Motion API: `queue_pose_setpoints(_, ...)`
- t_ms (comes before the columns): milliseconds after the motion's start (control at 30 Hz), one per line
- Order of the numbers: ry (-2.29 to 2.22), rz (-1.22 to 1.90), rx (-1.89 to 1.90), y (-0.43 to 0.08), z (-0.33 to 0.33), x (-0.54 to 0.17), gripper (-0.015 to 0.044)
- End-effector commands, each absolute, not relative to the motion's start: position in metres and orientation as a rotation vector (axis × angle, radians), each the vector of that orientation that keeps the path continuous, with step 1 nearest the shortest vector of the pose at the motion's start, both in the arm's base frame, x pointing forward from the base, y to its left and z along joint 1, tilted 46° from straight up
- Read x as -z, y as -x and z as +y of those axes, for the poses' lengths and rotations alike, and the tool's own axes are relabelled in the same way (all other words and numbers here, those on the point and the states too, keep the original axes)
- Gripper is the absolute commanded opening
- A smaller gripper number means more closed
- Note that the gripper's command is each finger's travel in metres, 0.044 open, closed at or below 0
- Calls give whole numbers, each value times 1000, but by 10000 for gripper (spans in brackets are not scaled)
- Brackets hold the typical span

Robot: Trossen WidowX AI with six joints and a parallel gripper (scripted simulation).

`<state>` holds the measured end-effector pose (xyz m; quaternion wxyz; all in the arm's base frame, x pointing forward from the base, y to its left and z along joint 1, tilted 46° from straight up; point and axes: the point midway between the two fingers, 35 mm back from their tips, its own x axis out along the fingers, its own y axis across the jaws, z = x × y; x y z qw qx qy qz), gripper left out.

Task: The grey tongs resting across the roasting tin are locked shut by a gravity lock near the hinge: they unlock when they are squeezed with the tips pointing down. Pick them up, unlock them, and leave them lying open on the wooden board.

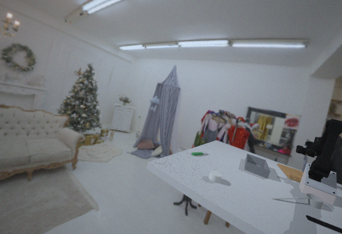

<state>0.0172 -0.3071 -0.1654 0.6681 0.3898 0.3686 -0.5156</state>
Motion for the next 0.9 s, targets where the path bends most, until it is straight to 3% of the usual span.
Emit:
queue_pose_setpoints(0, -879, 820, 1165, -18, -309, 164, -150)
queue_pose_setpoints(867, -945, 888, 1135, -18, -315, 180, -150)
